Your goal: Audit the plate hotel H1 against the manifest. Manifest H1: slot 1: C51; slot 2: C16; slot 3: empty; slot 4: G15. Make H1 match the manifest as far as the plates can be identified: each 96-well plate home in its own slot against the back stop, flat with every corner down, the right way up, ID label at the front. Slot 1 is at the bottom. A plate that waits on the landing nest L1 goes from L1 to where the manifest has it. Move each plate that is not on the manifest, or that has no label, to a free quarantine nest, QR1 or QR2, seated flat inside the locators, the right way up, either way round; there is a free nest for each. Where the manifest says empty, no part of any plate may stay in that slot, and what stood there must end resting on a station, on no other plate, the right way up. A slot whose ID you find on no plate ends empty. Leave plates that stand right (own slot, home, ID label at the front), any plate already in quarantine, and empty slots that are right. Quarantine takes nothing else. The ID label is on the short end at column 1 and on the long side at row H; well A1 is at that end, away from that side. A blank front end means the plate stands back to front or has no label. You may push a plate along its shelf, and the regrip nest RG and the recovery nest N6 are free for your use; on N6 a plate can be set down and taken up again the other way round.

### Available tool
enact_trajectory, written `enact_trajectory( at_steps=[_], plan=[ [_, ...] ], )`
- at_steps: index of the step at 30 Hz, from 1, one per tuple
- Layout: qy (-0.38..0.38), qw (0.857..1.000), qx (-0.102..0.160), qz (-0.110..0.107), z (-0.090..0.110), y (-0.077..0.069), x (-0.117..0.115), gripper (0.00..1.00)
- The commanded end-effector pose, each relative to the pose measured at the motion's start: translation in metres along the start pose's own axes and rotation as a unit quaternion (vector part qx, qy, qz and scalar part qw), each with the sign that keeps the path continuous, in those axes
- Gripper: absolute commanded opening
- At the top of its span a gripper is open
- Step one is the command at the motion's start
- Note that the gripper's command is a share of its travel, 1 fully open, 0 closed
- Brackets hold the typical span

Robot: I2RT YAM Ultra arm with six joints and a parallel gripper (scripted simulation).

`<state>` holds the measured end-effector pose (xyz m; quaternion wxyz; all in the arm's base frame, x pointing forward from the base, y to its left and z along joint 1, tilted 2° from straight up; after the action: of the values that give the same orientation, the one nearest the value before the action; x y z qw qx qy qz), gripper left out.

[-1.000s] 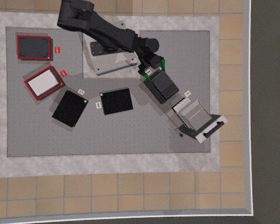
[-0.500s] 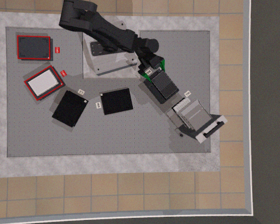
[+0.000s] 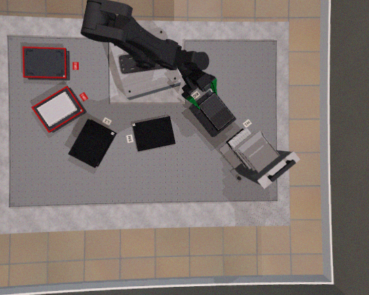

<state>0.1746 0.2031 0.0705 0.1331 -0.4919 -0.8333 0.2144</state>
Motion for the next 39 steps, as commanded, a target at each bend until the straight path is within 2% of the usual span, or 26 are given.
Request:
enact_trajectory(
  at_steps=[1, 39],
  plan=[
    [0.011, 1.000, -0.017, -0.006, -0.009, 0.000, 0.003, 0.86],
    [0.011, 1.000, -0.017, -0.006, 0.006, 0.009, 0.003, 0.86]
  ],
)
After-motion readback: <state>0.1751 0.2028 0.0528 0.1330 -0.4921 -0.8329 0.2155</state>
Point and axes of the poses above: the point where the finger pads meet when closed, its own y axis out along the fingers, its own x axis across the jaws, z = x × y, the point moved 2 cm from there along -y, back along the fingers, and after that the axes turned 3 degrees about y, right-handed, at the moved point
